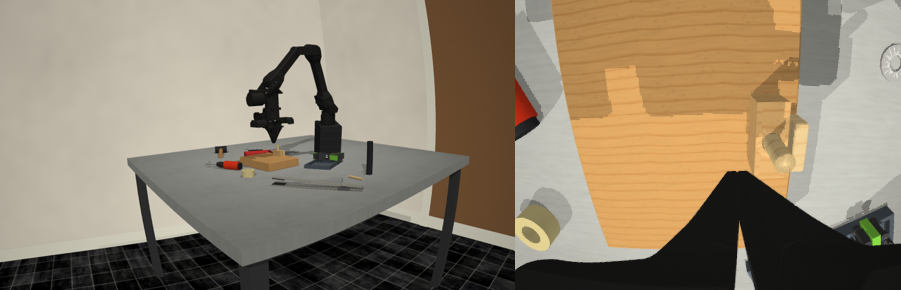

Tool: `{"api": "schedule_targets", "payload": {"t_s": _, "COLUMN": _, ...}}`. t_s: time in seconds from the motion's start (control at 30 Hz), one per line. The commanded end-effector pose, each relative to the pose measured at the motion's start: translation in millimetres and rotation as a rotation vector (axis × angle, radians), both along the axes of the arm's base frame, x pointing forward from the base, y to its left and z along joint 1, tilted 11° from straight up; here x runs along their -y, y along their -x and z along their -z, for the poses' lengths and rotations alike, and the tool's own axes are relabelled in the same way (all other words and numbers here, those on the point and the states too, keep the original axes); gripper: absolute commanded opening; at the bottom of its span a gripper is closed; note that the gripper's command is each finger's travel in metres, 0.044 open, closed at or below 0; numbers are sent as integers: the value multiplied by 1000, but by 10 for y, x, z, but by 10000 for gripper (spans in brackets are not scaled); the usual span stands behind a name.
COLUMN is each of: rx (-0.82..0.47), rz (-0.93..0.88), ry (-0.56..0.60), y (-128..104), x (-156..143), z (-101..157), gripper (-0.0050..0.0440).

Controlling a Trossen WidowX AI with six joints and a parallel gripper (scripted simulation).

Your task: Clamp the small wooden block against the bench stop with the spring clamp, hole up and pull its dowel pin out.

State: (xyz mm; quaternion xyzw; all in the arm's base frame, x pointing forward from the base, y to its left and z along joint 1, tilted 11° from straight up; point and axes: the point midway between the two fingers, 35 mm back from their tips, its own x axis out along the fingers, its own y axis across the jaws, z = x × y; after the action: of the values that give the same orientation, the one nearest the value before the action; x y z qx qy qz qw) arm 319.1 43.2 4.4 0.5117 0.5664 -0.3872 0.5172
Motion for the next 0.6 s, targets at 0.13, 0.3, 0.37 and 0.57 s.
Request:
{"api": "schedule_targets", "payload": {"t_s": 0.13, "rx": 10, "rz": -4, "ry": 0, "y": -2, "x": 22, "z": -189, "gripper": 0}}
{"api": "schedule_targets", "payload": {"t_s": 0.3, "rx": 4, "rz": 0, "ry": 0, "y": 1, "x": 19, "z": -152, "gripper": 0}}
{"api": "schedule_targets", "payload": {"t_s": 0.37, "rx": 6, "rz": -1, "ry": 0, "y": -23, "x": 22, "z": -138, "gripper": 0}}
{"api": "schedule_targets", "payload": {"t_s": 0.57, "rx": 10, "rz": -3, "ry": 0, "y": -84, "x": 30, "z": -104, "gripper": 0}}
